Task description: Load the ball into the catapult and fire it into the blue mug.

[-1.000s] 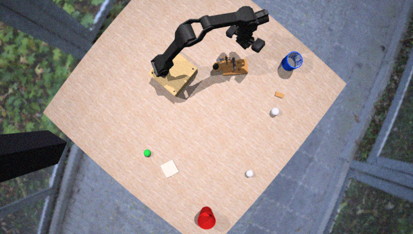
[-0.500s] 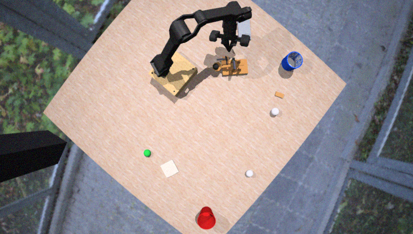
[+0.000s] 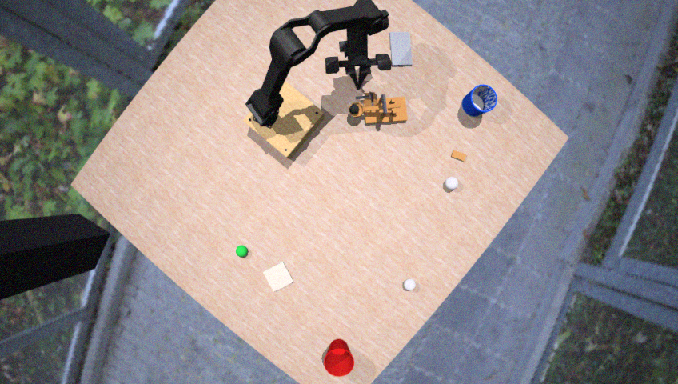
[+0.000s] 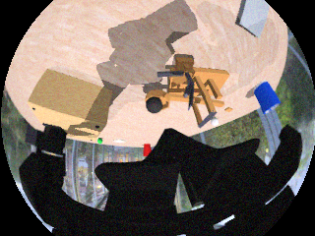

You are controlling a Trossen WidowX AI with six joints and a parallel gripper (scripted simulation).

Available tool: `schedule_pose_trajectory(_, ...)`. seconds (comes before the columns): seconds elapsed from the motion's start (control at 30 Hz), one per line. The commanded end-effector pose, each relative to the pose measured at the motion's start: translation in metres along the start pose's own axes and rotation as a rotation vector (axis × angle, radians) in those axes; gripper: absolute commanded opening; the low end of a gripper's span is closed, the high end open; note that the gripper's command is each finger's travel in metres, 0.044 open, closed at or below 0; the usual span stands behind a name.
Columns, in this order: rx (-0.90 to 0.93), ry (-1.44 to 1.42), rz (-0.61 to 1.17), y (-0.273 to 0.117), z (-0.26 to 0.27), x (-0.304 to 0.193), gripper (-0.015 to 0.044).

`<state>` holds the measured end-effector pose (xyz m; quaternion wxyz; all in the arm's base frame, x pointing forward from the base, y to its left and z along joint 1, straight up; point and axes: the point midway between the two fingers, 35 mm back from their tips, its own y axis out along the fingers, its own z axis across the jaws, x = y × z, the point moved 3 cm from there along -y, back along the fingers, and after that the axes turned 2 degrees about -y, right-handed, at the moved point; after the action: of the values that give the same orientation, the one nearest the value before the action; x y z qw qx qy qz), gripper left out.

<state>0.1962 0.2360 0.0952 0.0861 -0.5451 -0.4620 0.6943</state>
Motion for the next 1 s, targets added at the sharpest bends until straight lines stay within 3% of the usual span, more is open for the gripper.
schedule_pose_trajectory(0.0,-0.003,-0.024,0.019,0.000,0.004,-0.003,0.0000)
schedule_pose_trajectory(0.97,-0.003,-0.024,0.019,0.031,0.000,0.030,0.0000)
